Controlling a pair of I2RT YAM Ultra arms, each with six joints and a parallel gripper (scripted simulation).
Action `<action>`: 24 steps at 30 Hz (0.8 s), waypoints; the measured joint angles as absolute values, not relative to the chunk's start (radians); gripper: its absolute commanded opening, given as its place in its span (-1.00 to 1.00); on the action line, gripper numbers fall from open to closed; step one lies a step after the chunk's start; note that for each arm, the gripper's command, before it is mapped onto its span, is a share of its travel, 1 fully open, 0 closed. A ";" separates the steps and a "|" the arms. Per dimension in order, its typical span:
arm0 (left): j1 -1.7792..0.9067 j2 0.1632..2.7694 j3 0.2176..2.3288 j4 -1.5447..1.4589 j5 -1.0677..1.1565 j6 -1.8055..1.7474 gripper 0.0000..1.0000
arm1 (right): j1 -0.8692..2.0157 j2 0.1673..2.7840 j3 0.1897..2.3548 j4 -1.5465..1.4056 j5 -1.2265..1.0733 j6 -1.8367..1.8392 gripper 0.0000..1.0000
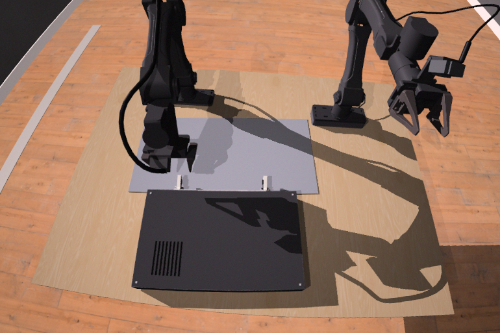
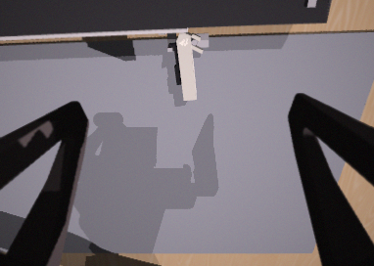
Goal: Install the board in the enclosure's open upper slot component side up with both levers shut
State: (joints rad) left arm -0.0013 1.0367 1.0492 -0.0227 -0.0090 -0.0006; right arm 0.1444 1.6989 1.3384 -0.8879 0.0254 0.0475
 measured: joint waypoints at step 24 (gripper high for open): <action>-0.001 1.037 1.049 -0.022 -0.008 -0.001 0.28 | 0.145 1.391 0.819 -0.227 0.029 -0.045 1.00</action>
State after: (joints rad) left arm -0.0013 1.0367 1.0492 -0.0223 -0.0082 -0.0006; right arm 0.1448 1.3914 0.8188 -0.2272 0.0288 -0.0448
